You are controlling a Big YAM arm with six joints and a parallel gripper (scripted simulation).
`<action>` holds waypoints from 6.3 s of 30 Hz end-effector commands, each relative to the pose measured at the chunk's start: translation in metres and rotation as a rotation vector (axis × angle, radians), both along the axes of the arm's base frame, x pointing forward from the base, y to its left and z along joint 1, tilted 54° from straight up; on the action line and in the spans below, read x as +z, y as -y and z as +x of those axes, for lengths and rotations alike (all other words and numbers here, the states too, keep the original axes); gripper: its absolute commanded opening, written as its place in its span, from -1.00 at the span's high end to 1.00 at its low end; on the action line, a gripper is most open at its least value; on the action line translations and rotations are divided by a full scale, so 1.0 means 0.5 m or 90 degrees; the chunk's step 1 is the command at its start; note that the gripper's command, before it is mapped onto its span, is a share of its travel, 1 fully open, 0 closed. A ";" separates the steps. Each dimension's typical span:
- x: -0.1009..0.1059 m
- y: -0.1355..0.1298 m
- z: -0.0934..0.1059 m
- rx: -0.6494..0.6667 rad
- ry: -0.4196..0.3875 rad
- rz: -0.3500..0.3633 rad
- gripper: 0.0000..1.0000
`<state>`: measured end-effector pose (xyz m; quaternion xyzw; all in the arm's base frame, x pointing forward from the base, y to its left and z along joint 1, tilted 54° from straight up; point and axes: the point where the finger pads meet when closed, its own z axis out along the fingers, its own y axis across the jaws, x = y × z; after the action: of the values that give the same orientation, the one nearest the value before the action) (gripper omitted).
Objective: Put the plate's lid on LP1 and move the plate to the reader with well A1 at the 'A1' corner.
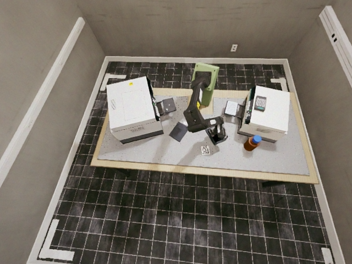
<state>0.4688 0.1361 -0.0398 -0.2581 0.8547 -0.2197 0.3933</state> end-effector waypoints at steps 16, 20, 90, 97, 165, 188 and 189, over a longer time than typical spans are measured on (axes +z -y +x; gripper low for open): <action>-0.013 0.001 -0.006 0.006 -0.003 -0.002 -0.71; -0.012 0.002 -0.003 0.005 -0.002 -0.002 -0.71; -0.001 0.006 0.040 -0.001 0.015 0.005 -0.71; 0.000 0.004 0.046 0.000 0.017 0.005 -0.71; 0.008 -0.003 -0.021 -0.001 -0.003 0.005 -1.00; 0.008 -0.002 -0.033 0.000 -0.008 0.001 -1.00; 0.010 -0.002 -0.036 0.000 -0.007 0.001 -1.00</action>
<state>0.4663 0.1381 -0.0375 -0.2554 0.8561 -0.2186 0.3925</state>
